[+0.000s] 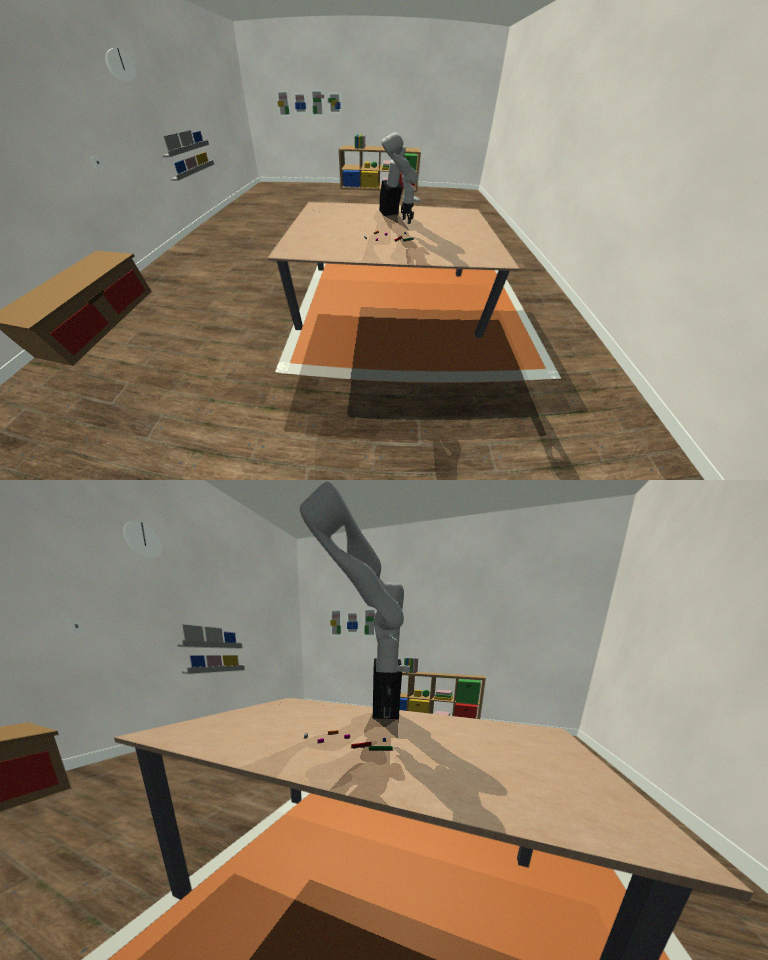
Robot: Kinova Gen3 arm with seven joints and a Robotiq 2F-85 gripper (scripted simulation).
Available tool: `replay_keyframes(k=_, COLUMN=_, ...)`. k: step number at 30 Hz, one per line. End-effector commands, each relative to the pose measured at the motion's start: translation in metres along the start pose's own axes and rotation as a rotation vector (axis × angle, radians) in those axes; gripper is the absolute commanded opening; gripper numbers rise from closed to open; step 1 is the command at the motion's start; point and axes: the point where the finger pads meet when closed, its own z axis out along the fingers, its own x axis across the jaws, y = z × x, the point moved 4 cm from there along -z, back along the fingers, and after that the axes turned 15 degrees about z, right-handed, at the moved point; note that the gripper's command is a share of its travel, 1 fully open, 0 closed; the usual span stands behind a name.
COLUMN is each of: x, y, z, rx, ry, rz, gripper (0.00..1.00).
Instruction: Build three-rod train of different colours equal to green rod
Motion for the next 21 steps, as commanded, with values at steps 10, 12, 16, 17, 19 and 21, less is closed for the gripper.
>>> replay_keyframes(k=10, x=0.012, y=0.006, z=0.004, rx=0.019, ry=0.021, rz=-0.07, gripper=1.0)
replay_keyframes(k=12, x=0.012, y=0.006, z=0.004, rx=0.019, ry=0.021, rz=-0.07, gripper=1.0)
replay_keyframes(k=16, x=0.023, y=0.013, z=0.008, rx=0.034, ry=0.042, rz=-0.143, gripper=1.0)
replay_keyframes(k=17, x=0.026, y=0.016, z=0.009, rx=0.038, ry=0.048, rz=-0.166, gripper=1.0)
replay_keyframes(k=19, x=0.033, y=0.022, z=0.012, rx=0.046, ry=0.062, rz=-0.219, gripper=1.0)
replay_keyframes(k=21, x=0.041, y=0.029, z=0.014, rx=0.052, ry=0.077, rz=-0.279, gripper=1.0)
